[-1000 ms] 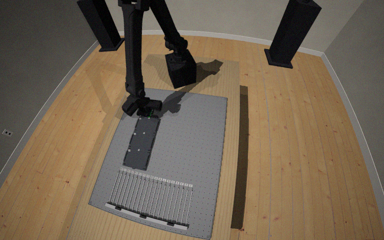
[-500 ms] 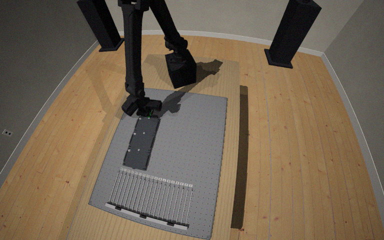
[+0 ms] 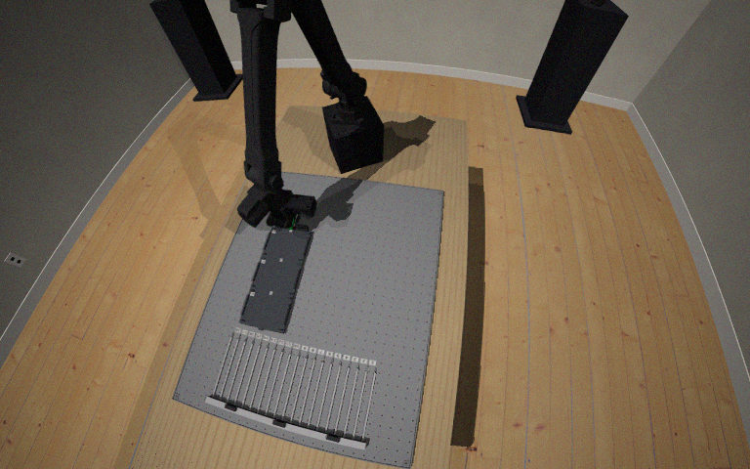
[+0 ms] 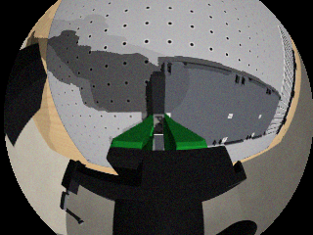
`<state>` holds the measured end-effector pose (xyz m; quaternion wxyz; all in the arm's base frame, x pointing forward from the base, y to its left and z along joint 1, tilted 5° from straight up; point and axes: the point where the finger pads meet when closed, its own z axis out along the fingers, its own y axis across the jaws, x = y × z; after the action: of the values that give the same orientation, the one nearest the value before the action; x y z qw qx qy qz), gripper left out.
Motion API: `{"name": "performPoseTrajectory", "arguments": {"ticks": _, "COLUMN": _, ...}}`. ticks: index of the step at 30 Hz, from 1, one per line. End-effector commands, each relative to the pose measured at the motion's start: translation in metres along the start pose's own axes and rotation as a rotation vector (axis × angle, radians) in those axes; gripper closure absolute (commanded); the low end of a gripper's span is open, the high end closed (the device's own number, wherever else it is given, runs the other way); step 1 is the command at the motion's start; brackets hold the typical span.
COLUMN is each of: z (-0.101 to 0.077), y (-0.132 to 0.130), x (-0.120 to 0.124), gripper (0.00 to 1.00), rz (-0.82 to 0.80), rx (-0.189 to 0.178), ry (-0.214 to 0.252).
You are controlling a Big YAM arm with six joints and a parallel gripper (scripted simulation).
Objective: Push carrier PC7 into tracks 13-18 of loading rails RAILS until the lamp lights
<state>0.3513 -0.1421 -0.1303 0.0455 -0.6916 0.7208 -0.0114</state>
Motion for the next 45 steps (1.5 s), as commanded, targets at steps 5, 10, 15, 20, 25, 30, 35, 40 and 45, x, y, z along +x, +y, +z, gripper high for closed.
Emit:
{"name": "performPoseTrajectory", "arguments": {"ticks": 5, "z": -0.001, "y": -0.01, "x": 0.015, "gripper": 1.0, "rz": 0.035, "rx": 0.009, "ry": 0.008}}
{"name": "performPoseTrajectory", "arguments": {"ticks": 10, "z": -0.001, "y": -0.01, "x": 0.015, "gripper": 1.0, "rz": 0.035, "rx": 0.009, "ry": 0.008}}
{"name": "performPoseTrajectory", "arguments": {"ticks": 15, "z": -0.001, "y": -0.01, "x": 0.015, "gripper": 1.0, "rz": 0.035, "rx": 0.009, "ry": 0.008}}
{"name": "performPoseTrajectory", "arguments": {"ticks": 20, "z": -0.001, "y": -0.01, "x": 0.015, "gripper": 1.0, "rz": 0.035, "rx": 0.009, "ry": 0.008}}
{"name": "performPoseTrajectory", "arguments": {"ticks": 25, "z": -0.001, "y": -0.01, "x": 0.015, "gripper": 1.0, "rz": 0.035, "rx": 0.009, "ry": 0.008}}
{"name": "performPoseTrajectory", "arguments": {"ticks": 30, "z": -0.001, "y": -0.011, "x": 0.015, "gripper": 1.0, "rz": 0.038, "rx": 0.008, "ry": 0.008}}
{"name": "performPoseTrajectory", "arguments": {"ticks": 35, "z": -0.001, "y": -0.015, "x": 0.015, "gripper": 1.0, "rz": 0.038, "rx": 0.008, "ry": 0.008}}
{"name": "performPoseTrajectory", "arguments": {"ticks": 40, "z": -0.001, "y": -0.019, "x": 0.016, "gripper": 1.0, "rz": 0.038, "rx": 0.009, "ry": 0.009}}
{"name": "performPoseTrajectory", "arguments": {"ticks": 45, "z": -0.001, "y": -0.028, "x": 0.01, "gripper": 1.0, "rz": 0.021, "rx": 0.013, "ry": 0.01}}
